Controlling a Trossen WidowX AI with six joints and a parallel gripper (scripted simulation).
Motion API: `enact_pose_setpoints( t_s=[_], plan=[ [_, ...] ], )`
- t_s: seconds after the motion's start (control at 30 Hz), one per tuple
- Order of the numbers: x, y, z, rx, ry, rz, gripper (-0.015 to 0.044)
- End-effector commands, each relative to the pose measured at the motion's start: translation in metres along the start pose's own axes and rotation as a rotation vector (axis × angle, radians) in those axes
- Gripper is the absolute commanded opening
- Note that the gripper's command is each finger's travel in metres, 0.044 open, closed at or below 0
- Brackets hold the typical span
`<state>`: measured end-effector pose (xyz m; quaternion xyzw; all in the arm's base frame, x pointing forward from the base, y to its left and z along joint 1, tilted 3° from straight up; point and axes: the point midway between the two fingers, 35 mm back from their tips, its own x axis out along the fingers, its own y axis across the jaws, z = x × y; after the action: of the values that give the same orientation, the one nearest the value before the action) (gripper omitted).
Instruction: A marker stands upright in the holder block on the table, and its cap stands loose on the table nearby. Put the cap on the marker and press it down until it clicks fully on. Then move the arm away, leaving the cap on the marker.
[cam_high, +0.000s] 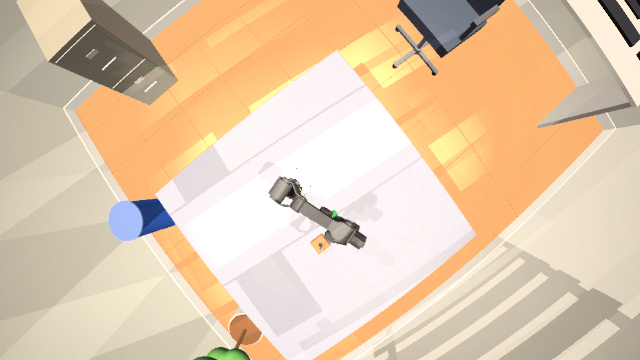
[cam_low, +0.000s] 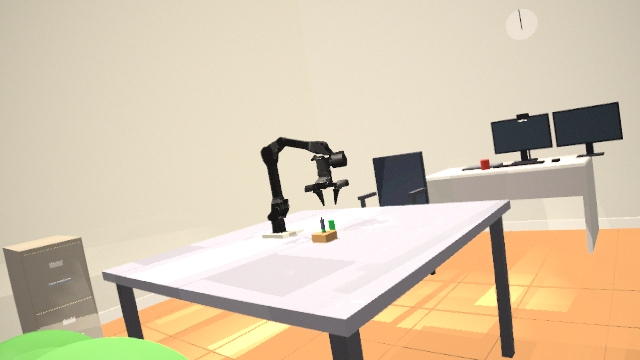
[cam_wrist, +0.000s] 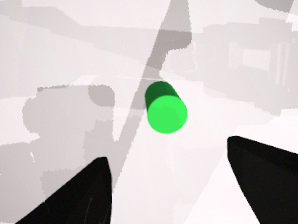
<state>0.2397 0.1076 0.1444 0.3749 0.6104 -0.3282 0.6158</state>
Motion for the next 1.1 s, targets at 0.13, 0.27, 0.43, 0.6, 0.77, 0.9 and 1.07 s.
enact_pose_setpoints(
  t_s=[0.13,0.27,0.43,0.6,0.77,0.9,1.07],
  plan=[
    [0.028,-0.005,-0.006,-0.014,0.011,-0.008,0.024],
    [0.036,-0.005,-0.006,-0.014,0.012,-0.008,0.024],
    [0.051,-0.007,-0.007,-0.014,0.012,-0.008,0.024],
    [0.053,-0.006,-0.007,-0.014,0.012,-0.008,0.024],
    [0.061,-0.006,-0.008,-0.014,0.012,-0.008,0.024],
    [0.068,-0.006,-0.008,-0.014,0.012,-0.008,0.024],
    [0.076,-0.006,-0.008,-0.014,0.012,-0.008,0.024]
  ],
)
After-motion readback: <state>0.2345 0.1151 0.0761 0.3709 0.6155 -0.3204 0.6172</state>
